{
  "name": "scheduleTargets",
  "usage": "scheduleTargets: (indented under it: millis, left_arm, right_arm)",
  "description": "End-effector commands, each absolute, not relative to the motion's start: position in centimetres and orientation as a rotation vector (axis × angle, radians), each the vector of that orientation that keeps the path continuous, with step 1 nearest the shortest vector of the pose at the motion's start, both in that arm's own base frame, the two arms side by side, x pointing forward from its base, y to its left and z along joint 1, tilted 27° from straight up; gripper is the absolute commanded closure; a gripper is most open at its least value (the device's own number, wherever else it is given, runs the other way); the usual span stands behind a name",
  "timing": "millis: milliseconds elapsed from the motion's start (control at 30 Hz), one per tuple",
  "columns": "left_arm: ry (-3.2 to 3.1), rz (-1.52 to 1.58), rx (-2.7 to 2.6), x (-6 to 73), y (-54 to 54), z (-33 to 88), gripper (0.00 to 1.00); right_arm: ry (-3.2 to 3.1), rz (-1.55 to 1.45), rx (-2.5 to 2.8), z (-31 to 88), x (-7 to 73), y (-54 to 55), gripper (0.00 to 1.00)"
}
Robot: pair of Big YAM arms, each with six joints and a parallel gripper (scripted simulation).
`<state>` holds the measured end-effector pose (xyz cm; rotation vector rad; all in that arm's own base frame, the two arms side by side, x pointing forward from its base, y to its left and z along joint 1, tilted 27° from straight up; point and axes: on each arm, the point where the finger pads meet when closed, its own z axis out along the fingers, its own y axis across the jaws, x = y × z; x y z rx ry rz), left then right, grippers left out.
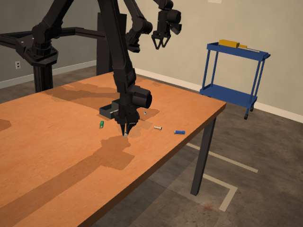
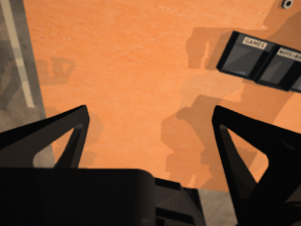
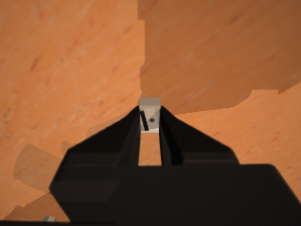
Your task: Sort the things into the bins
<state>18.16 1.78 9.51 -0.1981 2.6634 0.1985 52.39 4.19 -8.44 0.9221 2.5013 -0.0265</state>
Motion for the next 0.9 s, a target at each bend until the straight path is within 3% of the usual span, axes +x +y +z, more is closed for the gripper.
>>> scheduleTargets:
  millis: [0,867]
  left_arm:
    - [2.677,0.204,-0.198,17.7,2.0,9.0,0.0]
    - [2.677,0.204,-0.198,17.7,2.0,9.0,0.0]
  right_arm:
    - [2.487,-0.013,0.905,-7.6,52.5,3.9,0.9]
    - [2.502,-0.016,0.901,-6.1,51.3,5.1,0.9]
